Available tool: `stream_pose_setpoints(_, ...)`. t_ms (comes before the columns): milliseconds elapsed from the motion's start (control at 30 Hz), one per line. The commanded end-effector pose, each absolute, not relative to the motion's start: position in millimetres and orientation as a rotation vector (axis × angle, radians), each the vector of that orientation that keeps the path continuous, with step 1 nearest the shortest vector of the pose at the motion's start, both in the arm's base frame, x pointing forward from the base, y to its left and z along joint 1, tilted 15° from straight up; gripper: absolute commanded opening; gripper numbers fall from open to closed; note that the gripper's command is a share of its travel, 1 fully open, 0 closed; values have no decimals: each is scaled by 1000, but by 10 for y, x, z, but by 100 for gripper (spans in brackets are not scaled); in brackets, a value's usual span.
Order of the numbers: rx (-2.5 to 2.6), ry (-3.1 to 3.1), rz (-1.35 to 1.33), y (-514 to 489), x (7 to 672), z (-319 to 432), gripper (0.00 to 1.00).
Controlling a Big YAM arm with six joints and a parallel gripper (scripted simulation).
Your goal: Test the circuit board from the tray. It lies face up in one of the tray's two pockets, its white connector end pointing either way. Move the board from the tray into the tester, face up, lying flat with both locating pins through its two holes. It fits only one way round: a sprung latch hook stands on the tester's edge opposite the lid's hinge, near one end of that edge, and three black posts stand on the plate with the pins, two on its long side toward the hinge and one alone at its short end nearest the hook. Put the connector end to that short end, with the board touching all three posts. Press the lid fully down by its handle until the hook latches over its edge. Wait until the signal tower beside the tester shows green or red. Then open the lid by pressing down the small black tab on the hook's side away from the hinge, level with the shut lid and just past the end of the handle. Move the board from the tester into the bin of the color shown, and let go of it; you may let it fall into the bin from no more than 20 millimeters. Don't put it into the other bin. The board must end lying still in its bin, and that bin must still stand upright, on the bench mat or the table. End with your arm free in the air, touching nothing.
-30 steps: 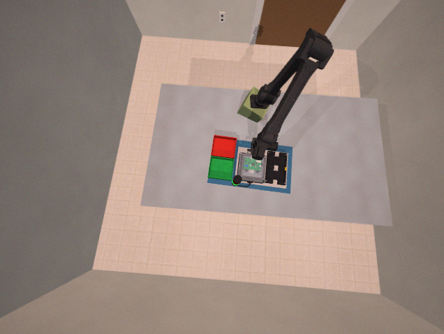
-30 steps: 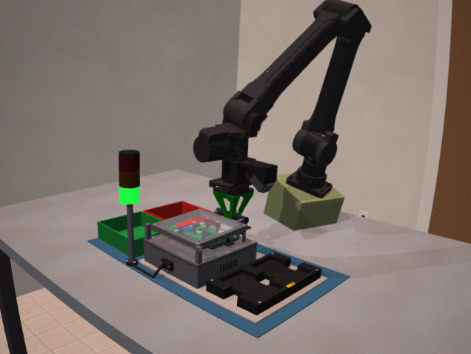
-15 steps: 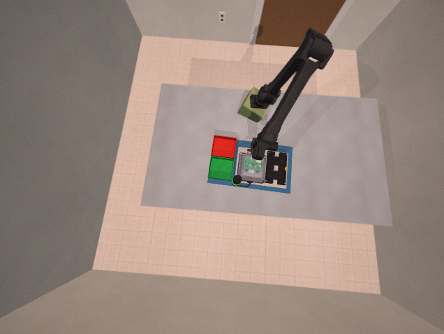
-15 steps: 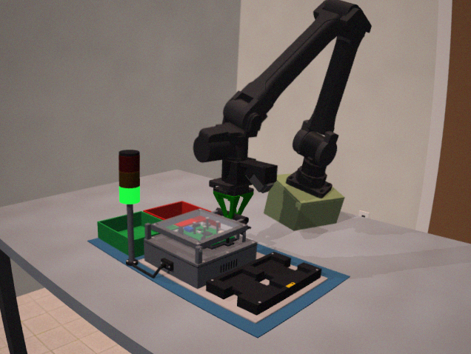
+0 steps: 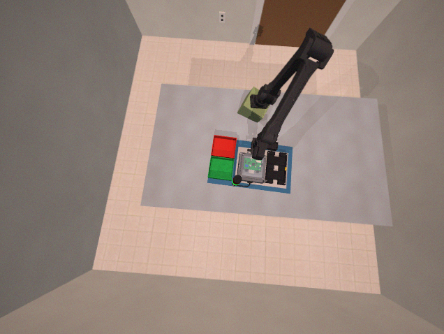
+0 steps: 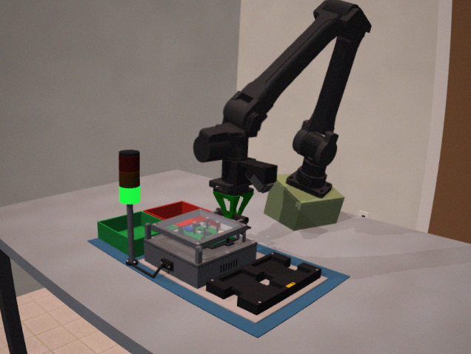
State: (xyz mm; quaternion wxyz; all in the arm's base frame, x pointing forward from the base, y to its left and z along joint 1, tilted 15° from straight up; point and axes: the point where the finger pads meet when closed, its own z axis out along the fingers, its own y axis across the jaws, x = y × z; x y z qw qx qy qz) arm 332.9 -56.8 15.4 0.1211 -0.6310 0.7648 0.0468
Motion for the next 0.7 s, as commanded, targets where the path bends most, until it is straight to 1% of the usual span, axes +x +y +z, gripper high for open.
stream_pose_setpoints(0, -1830, 2203, 63, -627, 3584, 392, 26)
stream_pose_setpoints(667, -1832, 2210, 77, -630, 3588, 360, 26)
